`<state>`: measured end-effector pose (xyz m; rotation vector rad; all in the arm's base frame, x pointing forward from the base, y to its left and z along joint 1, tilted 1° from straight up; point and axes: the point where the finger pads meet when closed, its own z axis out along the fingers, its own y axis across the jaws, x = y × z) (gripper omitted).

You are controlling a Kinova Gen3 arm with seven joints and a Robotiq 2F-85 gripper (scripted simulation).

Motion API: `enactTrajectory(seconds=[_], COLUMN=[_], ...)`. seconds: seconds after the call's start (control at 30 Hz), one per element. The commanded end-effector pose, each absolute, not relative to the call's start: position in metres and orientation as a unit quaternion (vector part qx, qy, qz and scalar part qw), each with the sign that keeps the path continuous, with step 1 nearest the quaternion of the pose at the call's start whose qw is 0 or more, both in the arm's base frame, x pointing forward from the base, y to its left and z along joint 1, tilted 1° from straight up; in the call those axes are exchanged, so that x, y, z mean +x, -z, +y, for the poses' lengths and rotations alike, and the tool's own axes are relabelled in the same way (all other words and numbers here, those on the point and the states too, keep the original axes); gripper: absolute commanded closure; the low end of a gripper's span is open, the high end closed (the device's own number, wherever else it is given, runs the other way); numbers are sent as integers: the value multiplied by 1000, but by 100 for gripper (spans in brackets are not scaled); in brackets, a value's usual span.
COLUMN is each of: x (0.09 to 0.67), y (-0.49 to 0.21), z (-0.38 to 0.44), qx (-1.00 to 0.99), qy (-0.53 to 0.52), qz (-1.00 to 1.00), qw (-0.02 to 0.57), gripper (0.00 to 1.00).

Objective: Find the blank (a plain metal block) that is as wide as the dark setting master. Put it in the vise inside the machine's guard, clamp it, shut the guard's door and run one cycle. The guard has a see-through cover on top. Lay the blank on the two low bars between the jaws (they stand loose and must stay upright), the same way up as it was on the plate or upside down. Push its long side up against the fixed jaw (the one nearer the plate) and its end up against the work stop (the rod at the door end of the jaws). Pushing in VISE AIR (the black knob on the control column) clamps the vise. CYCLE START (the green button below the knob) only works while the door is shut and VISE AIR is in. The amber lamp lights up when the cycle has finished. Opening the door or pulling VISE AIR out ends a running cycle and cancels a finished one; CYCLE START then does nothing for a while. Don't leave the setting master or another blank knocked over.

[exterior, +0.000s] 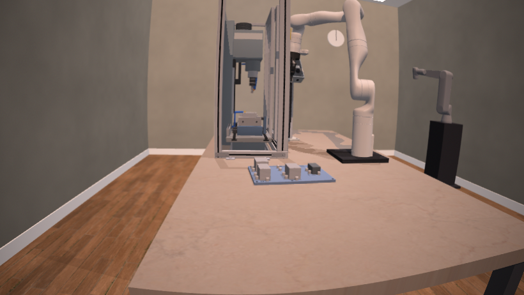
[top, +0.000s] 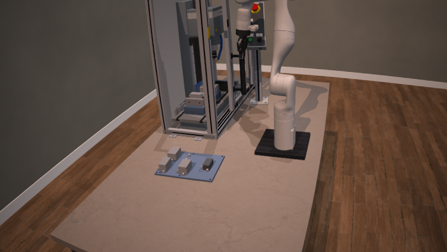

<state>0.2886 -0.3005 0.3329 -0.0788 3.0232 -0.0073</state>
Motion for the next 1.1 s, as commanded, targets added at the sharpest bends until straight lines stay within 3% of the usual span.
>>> enactTrajectory(seconds=[0.0,1.07], x=[289,285], y=[-333,-333], z=[-300,-220], qx=[-26,-26], qy=[3,3], qz=[998,998], qw=[59,59], gripper=[61,61])
